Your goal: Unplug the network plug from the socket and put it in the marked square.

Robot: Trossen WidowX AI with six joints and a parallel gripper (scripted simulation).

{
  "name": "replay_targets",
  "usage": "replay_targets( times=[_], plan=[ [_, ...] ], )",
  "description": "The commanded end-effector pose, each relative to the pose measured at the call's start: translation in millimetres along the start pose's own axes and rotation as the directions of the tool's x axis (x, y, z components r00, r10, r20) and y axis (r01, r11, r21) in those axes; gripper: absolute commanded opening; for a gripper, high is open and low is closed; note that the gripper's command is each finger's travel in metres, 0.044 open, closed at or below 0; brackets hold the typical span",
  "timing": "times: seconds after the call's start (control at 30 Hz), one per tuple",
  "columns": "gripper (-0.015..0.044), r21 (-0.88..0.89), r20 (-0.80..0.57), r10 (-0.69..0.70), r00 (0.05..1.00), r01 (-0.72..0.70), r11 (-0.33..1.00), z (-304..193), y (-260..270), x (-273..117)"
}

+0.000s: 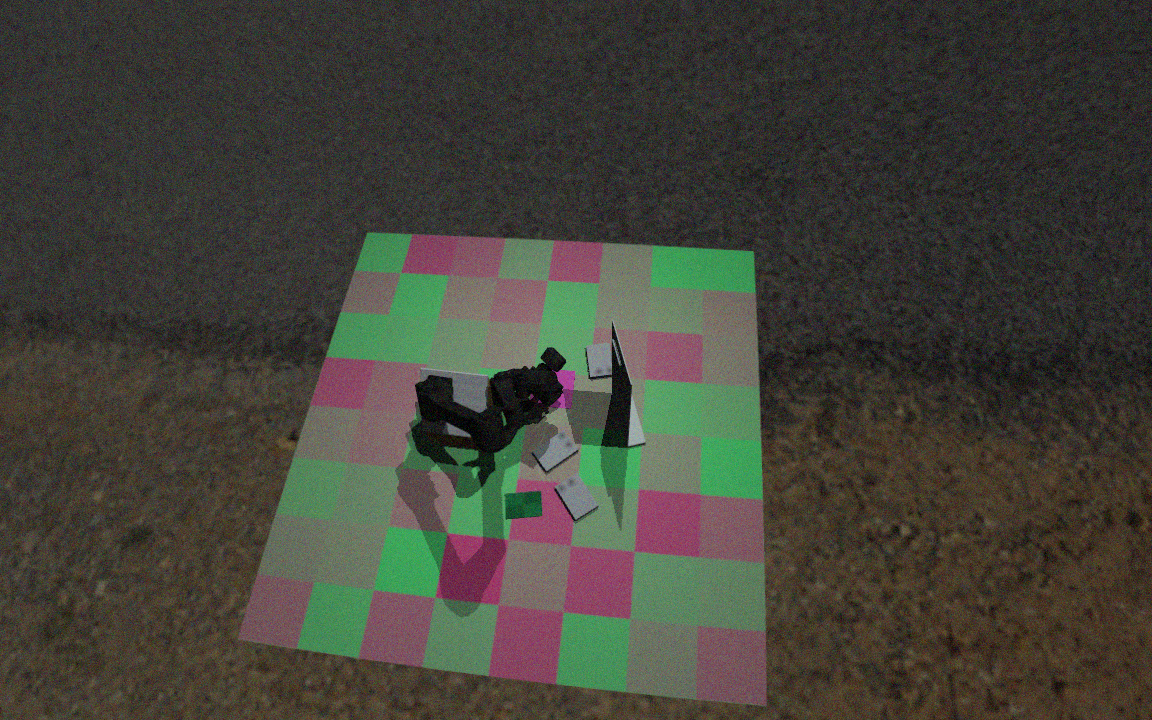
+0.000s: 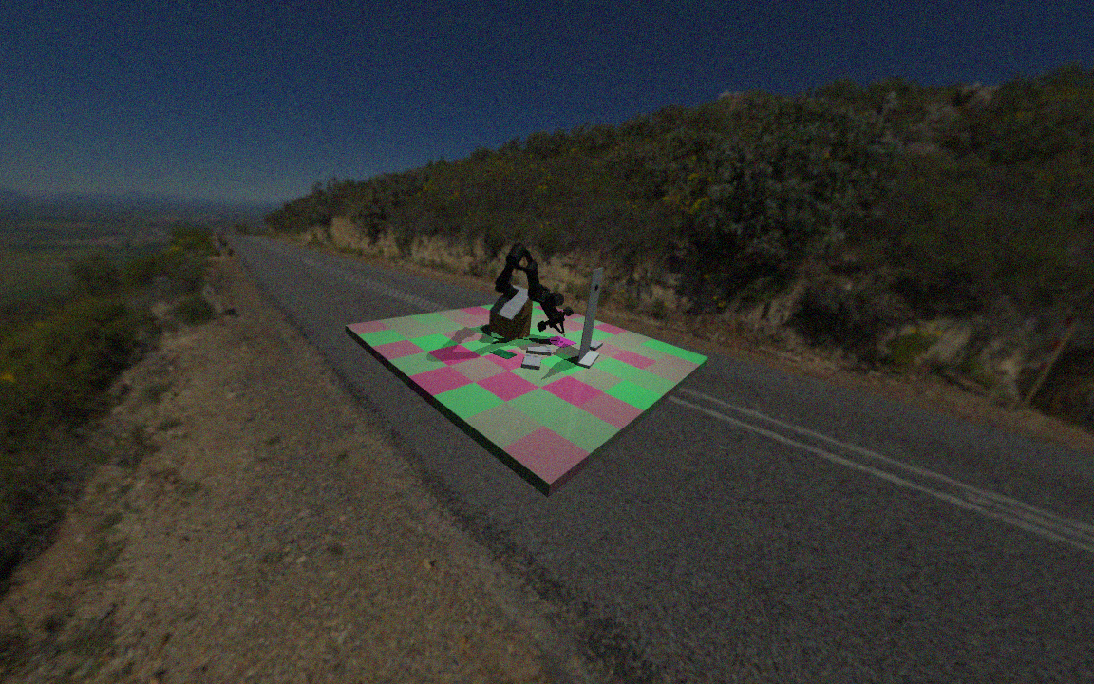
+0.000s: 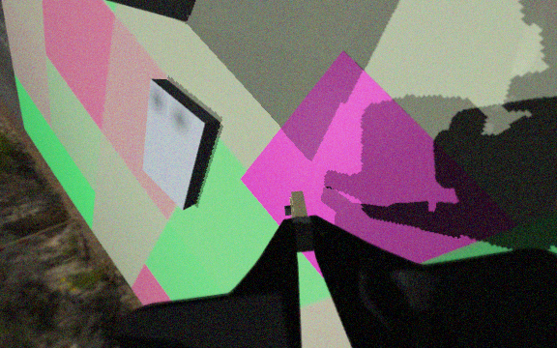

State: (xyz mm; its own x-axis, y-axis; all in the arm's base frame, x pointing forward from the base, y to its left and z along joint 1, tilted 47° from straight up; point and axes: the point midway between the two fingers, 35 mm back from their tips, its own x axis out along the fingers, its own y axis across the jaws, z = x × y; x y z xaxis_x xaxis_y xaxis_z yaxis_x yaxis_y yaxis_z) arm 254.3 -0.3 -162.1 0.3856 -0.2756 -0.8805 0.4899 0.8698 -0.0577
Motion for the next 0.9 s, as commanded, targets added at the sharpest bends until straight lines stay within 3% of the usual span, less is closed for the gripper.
replay_targets(
  times=[0.0, 0.87],
  plan=[
    [0.0000, -0.002, -0.004, 0.001, 1.000, -0.001, 1.000, -1, -3, 4],
    [0.0000, -0.003, -0.001, 0.000, 1.000, 0.000, 1.000, -2, -18, 21]
  ],
)
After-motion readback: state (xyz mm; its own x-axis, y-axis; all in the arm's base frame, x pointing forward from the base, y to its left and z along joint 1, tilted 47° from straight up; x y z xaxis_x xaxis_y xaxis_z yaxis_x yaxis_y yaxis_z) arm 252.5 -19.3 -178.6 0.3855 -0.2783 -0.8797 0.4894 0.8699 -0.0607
